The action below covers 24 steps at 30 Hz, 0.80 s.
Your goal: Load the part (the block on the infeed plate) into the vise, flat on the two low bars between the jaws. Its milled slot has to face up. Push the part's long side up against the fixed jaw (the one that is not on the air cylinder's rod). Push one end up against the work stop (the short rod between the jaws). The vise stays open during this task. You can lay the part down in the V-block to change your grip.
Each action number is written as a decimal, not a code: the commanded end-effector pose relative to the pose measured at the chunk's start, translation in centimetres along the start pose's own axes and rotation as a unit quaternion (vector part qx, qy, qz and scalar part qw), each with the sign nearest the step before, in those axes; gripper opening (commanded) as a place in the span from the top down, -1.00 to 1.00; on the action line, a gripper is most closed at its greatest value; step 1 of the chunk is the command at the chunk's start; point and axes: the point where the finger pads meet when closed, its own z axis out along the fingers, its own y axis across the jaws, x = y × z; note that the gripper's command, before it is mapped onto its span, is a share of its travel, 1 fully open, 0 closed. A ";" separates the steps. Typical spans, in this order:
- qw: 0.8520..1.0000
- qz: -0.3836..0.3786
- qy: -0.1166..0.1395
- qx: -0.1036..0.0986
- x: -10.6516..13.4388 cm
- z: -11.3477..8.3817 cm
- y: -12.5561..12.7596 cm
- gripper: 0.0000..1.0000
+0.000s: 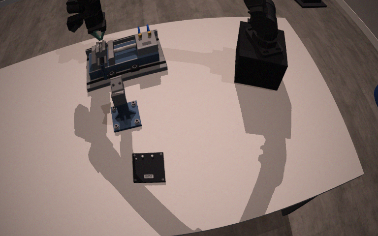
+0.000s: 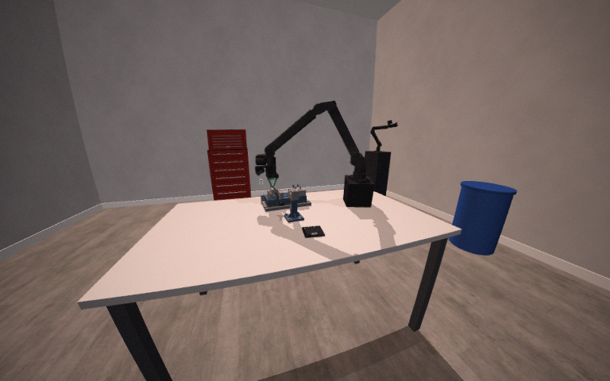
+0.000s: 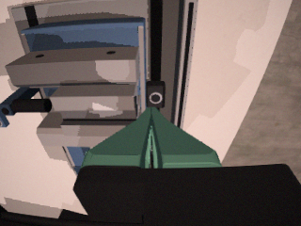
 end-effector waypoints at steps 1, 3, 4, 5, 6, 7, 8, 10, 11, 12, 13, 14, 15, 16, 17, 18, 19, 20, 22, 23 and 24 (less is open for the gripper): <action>1.000 -0.005 -0.016 0.007 -1.7 -0.8 0.3 1.00; 1.000 -0.005 -0.016 0.007 -1.7 -0.8 0.3 1.00; 1.000 -0.005 -0.016 0.007 -1.6 -0.8 0.3 1.00; 1.000 -0.005 -0.016 0.007 -1.6 -0.8 0.3 1.00; 1.000 -0.005 -0.016 0.007 -1.6 -0.8 0.3 1.00; 1.000 -0.005 -0.016 0.007 -1.6 -0.8 0.4 1.00; 1.000 -0.005 -0.016 0.007 -1.5 -0.8 0.4 1.00; 1.000 -0.005 -0.015 0.007 -1.5 -0.8 0.5 1.00; 1.000 -0.005 -0.015 0.007 -1.5 -0.8 0.5 1.00; 1.000 -0.005 -0.015 0.007 -1.5 -0.8 0.5 1.00; 1.000 -0.005 -0.014 0.006 -1.3 -0.9 0.5 1.00; 1.000 -0.004 -0.013 0.006 -1.3 -0.9 0.5 1.00; 1.000 -0.004 -0.013 0.006 -1.2 -0.9 0.6 1.00; 1.000 -0.004 -0.013 0.006 -1.2 -0.9 0.6 1.00; 1.000 -0.005 -0.013 0.006 -1.2 -0.9 0.7 1.00; 1.000 -0.005 -0.013 0.006 -1.1 -0.9 0.7 1.00; 1.000 -0.005 -0.013 0.006 -1.1 -0.9 0.8 1.00; 1.000 -0.005 -0.013 0.005 -1.0 -0.9 0.8 1.00; 1.000 -0.005 -0.013 0.006 -1.0 -1.0 0.9 1.00; 1.000 -0.005 -0.014 0.006 -1.0 -1.0 0.9 1.00; 1.000 -0.005 -0.015 0.006 -1.0 -1.1 0.9 1.00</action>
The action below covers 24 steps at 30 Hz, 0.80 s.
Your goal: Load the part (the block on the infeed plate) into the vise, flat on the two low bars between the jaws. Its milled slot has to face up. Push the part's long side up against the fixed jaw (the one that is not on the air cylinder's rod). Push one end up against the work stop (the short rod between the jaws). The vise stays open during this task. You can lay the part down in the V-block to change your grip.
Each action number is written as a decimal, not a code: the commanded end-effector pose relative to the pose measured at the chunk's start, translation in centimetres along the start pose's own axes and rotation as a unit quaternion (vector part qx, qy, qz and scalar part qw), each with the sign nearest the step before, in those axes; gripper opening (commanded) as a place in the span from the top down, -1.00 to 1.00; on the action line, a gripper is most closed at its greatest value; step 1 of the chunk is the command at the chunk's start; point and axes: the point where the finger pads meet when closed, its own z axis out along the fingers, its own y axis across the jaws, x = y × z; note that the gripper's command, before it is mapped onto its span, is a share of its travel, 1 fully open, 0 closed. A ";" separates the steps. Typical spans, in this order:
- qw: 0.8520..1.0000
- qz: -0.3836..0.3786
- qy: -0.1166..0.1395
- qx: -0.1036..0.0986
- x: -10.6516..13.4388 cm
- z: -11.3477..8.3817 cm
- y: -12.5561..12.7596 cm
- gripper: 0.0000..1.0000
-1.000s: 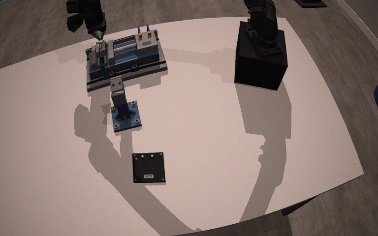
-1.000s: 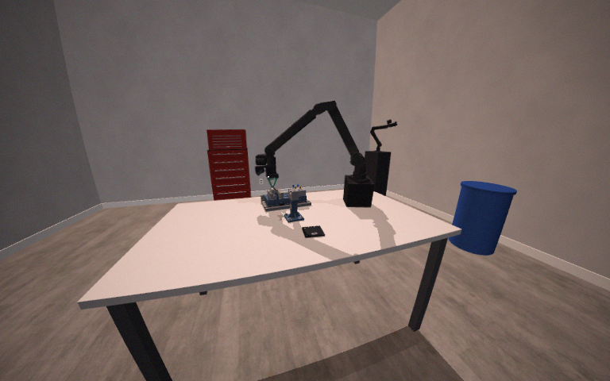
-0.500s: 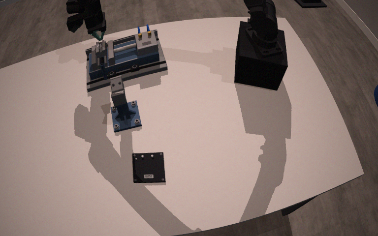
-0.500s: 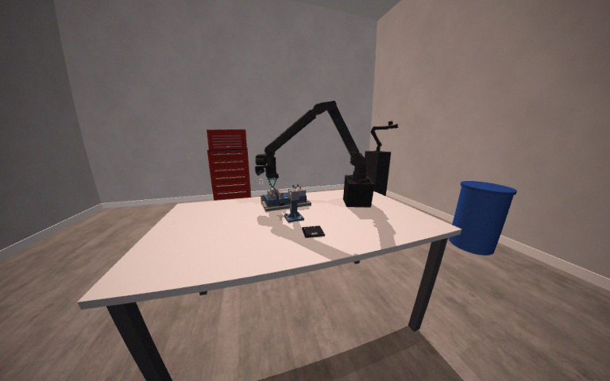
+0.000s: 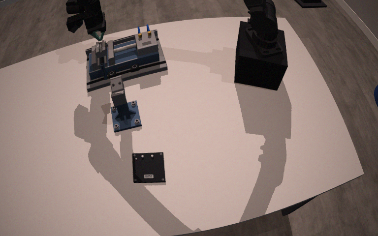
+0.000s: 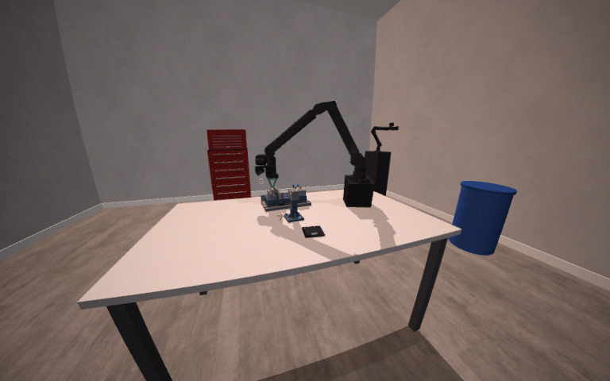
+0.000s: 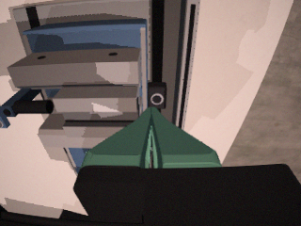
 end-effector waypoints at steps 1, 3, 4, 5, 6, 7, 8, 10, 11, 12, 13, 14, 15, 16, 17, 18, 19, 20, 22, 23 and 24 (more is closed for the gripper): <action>1.000 -0.005 -0.014 0.006 -0.9 -1.2 0.7 1.00; 1.000 -0.005 -0.016 0.007 -1.0 -1.4 0.8 1.00; 1.000 -0.005 -0.016 0.007 -1.0 -1.4 0.8 1.00; 1.000 -0.005 -0.016 0.007 -1.0 -1.4 0.8 1.00; 1.000 -0.005 -0.017 0.007 -1.0 -1.5 0.7 1.00; 1.000 -0.005 -0.017 0.008 -1.0 -1.5 0.7 1.00; 1.000 -0.005 -0.017 0.008 -1.1 -1.5 0.8 1.00; 1.000 -0.005 -0.017 0.007 -1.0 -1.5 0.9 1.00; 1.000 -0.005 -0.017 0.007 -1.0 -1.5 0.9 1.00; 1.000 -0.005 -0.017 0.008 -1.1 -1.5 0.9 1.00; 1.000 -0.005 -0.017 0.008 -1.1 -1.5 0.9 1.00; 1.000 -0.005 -0.018 0.008 -1.1 -1.5 0.9 1.00; 1.000 -0.005 -0.017 0.008 -1.1 -1.5 1.0 1.00; 1.000 -0.005 -0.017 0.007 -1.0 -1.5 1.0 1.00; 1.000 -0.005 -0.016 0.007 -1.0 -1.5 1.0 1.00; 1.000 -0.005 -0.017 0.007 -1.0 -1.5 1.0 1.00; 1.000 -0.005 -0.017 0.007 -1.0 -1.5 1.1 1.00; 1.000 -0.005 -0.016 0.007 -1.0 -1.5 1.1 1.00; 1.000 -0.005 -0.016 0.007 -1.0 -1.5 1.1 1.00; 1.000 -0.005 -0.017 0.007 -1.0 -1.5 1.0 1.00; 1.000 -0.005 -0.017 0.007 -1.0 -1.5 1.1 1.00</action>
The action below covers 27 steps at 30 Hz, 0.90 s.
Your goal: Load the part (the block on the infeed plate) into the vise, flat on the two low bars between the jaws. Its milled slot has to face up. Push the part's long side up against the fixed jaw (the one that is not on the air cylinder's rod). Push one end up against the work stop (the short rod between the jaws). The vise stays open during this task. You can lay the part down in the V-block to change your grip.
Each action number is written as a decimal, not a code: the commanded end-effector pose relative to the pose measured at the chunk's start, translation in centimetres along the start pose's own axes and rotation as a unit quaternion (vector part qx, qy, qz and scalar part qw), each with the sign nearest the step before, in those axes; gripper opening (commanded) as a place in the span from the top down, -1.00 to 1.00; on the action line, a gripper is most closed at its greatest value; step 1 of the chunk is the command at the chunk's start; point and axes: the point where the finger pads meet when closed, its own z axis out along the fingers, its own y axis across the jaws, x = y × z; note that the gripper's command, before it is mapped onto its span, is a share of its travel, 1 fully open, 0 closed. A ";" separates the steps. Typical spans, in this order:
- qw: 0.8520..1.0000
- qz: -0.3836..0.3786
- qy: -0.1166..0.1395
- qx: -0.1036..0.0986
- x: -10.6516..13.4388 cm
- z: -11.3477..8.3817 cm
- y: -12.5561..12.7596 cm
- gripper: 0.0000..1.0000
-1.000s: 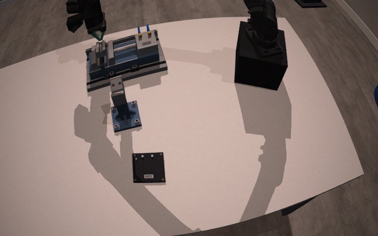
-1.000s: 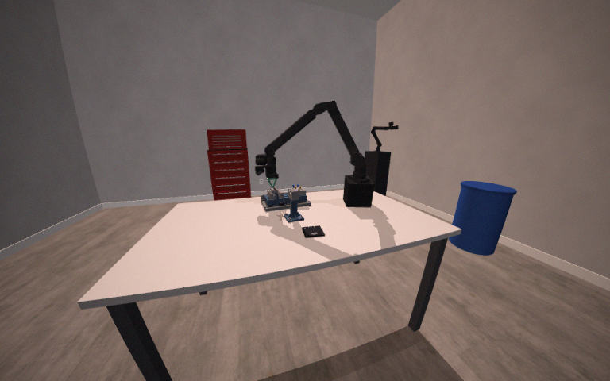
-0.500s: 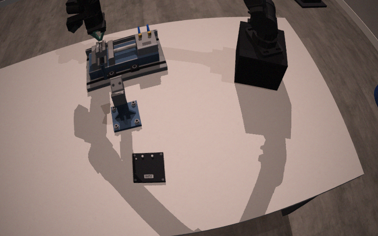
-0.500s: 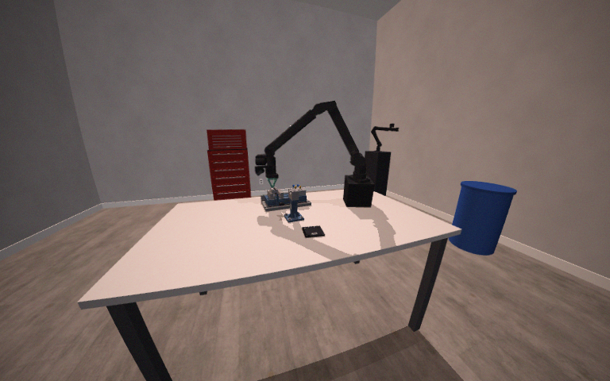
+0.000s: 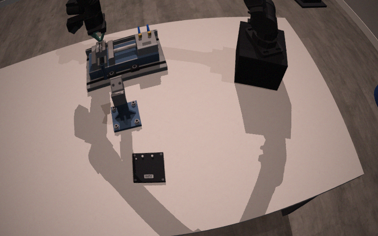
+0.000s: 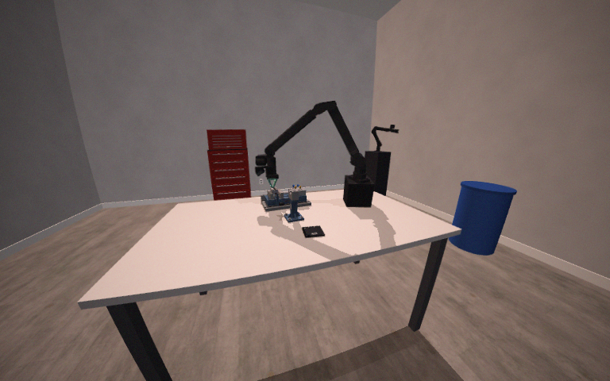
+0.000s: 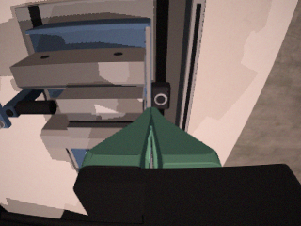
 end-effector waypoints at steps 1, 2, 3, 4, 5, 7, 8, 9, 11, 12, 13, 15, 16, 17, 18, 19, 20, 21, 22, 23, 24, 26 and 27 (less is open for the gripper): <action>1.000 -0.005 -0.019 0.008 -1.1 -1.7 0.7 1.00; 1.000 -0.005 -0.019 0.008 -1.1 -1.7 0.8 1.00; 1.000 -0.005 -0.019 0.008 -1.1 -1.7 0.8 1.00; 1.000 -0.005 -0.018 0.008 -1.1 -1.7 0.8 1.00; 1.000 -0.005 -0.018 0.008 -1.1 -1.7 0.9 1.00; 1.000 -0.005 -0.019 0.008 -1.1 -1.7 0.9 1.00; 1.000 -0.005 -0.019 0.008 -1.1 -1.7 0.9 1.00; 1.000 -0.004 -0.018 0.008 -1.1 -1.7 1.0 1.00; 1.000 -0.004 -0.018 0.008 -1.0 -1.7 1.0 1.00; 1.000 -0.004 -0.018 0.008 -1.0 -1.7 1.1 1.00; 1.000 -0.004 -0.018 0.008 -1.0 -1.7 1.1 1.00; 1.000 -0.004 -0.018 0.008 -1.0 -1.7 1.1 1.00; 1.000 -0.006 -0.017 0.007 -1.0 -1.7 1.1 1.00; 1.000 -0.005 -0.018 0.008 -1.0 -1.7 1.2 1.00; 1.000 -0.004 -0.018 0.008 -1.1 -1.7 1.2 1.00; 1.000 -0.004 -0.018 0.008 -1.1 -1.7 1.2 1.00; 1.000 -0.004 -0.017 0.007 -1.0 -1.7 1.3 1.00; 1.000 -0.004 -0.017 0.007 -1.0 -1.7 1.3 1.00; 1.000 -0.004 -0.018 0.008 -1.0 -1.7 1.3 1.00; 1.000 -0.005 -0.018 0.008 -1.1 -1.7 1.3 1.00; 1.000 -0.004 -0.018 0.008 -1.1 -1.7 1.4 1.00; 1.000 -0.004 -0.017 0.007 -1.0 -1.7 1.4 1.00; 1.000 -0.004 -0.018 0.008 -1.1 -1.7 1.5 1.00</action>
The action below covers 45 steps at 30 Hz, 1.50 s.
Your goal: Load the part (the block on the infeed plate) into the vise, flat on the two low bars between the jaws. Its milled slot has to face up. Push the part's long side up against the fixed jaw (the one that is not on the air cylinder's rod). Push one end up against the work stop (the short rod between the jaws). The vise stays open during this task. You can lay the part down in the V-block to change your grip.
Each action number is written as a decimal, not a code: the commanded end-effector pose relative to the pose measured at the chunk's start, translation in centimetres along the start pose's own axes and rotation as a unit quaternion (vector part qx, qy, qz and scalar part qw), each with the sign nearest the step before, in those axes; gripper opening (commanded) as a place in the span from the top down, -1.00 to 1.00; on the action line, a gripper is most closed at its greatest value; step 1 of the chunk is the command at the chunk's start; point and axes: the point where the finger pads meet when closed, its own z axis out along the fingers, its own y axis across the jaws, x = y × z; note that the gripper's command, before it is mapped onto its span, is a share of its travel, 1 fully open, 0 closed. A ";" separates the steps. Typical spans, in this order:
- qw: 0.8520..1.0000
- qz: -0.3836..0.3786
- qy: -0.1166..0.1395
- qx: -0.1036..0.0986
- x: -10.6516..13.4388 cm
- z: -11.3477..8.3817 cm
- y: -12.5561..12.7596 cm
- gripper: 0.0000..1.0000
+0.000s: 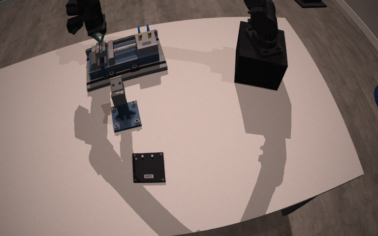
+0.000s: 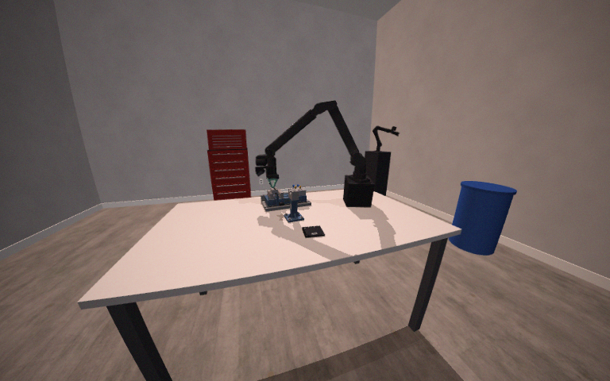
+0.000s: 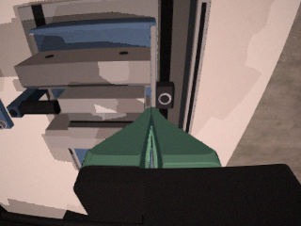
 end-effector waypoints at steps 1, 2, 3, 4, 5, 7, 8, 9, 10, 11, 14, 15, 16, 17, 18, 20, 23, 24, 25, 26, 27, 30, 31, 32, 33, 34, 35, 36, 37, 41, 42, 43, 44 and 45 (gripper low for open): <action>1.000 -0.007 -0.018 0.008 -1.1 -1.7 1.0 1.00; 1.000 -0.007 -0.018 0.007 -1.1 -1.7 1.1 1.00; 1.000 -0.007 -0.017 0.007 -1.1 -1.7 1.1 1.00; 1.000 -0.007 -0.017 0.007 -1.1 -1.7 1.1 1.00; 1.000 -0.007 -0.017 0.007 -1.1 -1.7 1.1 1.00; 1.000 -0.007 -0.018 0.007 -1.1 -1.7 1.2 1.00; 1.000 -0.007 -0.018 0.008 -1.1 -1.7 1.2 1.00; 1.000 -0.007 -0.018 0.007 -1.1 -1.7 1.2 1.00; 1.000 -0.007 -0.017 0.007 -1.1 -1.7 1.3 1.00; 1.000 -0.007 -0.017 0.007 -1.1 -1.7 1.3 1.00; 1.000 -0.007 -0.018 0.007 -1.1 -1.7 1.4 1.00; 1.000 -0.007 -0.017 0.007 -1.1 -1.7 1.4 1.00; 1.000 -0.007 -0.017 0.007 -1.1 -1.7 1.5 1.00; 1.000 -0.007 -0.018 0.007 -1.1 -1.7 1.5 1.00; 1.000 -0.007 -0.018 0.007 -1.1 -1.7 1.5 1.00; 1.000 -0.007 -0.017 0.007 -1.1 -1.7 1.6 1.00; 1.000 -0.008 -0.017 0.007 -1.1 -1.7 1.6 1.00; 1.000 -0.007 -0.018 0.007 -1.1 -1.7 1.6 1.00; 1.000 -0.007 -0.018 0.007 -1.1 -1.7 1.7 1.00; 1.000 -0.007 -0.018 0.007 -1.1 -1.7 1.7 1.00; 1.000 -0.007 -0.017 0.007 -1.1 -1.7 1.7 1.00; 1.000 -0.007 -0.018 0.007 -1.1 -1.7 1.8 1.00; 1.000 -0.007 -0.018 0.007 -1.1 -1.7 1.8 1.00; 1.000 -0.007 -0.017 0.007 -1.1 -1.7 1.9 1.00; 1.000 -0.007 -0.017 0.007 -1.1 -1.7 1.9 1.00; 1.000 -0.007 -0.018 0.007 -1.1 -1.7 1.9 1.00; 1.000 -0.007 -0.018 0.007 -1.1 -1.7 1.9 1.00; 1.000 -0.007 -0.018 0.007 -1.1 -1.7 2.0 1.00; 1.000 -0.007 -0.017 0.007 -1.1 -1.7 2.0 1.00; 1.000 -0.007 -0.018 0.007 -1.1 -1.7 2.1 1.00; 1.000 -0.007 -0.018 0.007 -1.1 -1.7 2.1 1.00; 1.000 -0.007 -0.018 0.007 -1.1 -1.7 2.1 1.00; 1.000 -0.007 -0.017 0.007 -1.1 -1.7 2.1 1.00; 1.000 -0.007 -0.017 0.007 -1.1 -1.7 2.2 1.00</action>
